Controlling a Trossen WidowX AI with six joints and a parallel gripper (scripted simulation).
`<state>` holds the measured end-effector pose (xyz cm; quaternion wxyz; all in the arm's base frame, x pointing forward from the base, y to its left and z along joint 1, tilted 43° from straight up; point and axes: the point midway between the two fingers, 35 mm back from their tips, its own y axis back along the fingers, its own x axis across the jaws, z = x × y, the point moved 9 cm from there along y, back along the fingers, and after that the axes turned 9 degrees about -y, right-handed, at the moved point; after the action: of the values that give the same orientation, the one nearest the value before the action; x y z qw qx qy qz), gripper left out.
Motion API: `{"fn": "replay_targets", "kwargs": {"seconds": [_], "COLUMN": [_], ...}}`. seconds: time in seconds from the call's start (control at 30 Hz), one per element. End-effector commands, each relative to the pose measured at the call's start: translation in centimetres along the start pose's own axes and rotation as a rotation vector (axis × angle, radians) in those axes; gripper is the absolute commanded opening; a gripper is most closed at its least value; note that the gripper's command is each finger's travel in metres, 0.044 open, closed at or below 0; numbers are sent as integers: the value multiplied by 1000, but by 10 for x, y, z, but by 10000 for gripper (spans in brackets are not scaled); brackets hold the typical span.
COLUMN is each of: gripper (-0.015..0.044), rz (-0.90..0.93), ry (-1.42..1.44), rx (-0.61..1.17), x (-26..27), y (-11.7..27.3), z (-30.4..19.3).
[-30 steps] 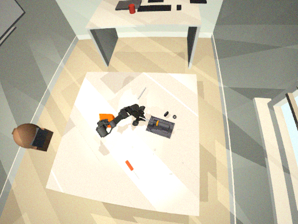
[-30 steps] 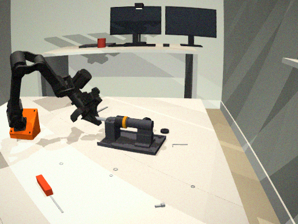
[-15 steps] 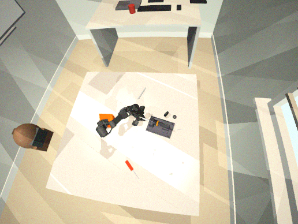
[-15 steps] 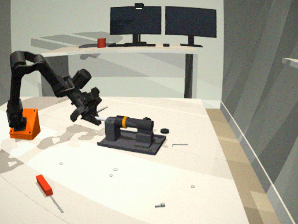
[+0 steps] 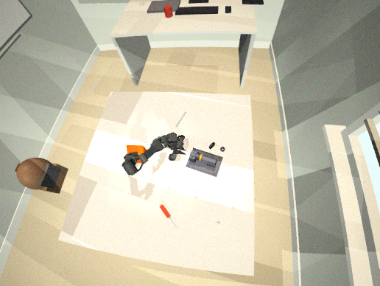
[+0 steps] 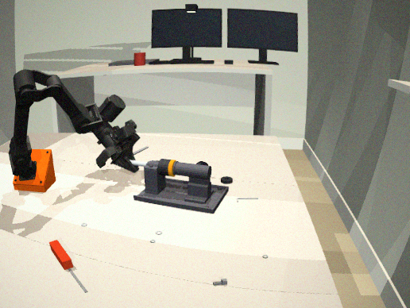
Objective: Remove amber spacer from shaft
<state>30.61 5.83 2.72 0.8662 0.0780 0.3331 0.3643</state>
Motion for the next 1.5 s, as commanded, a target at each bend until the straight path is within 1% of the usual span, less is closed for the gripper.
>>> {"fn": "replay_targets", "kwargs": {"seconds": [0.0, 1.47], "gripper": [0, 0], "rz": [-4, -4], "ry": [-3, -3], "rx": [0, 0], "x": [0, -1], "y": [0, 3], "z": [-1, -3]}}
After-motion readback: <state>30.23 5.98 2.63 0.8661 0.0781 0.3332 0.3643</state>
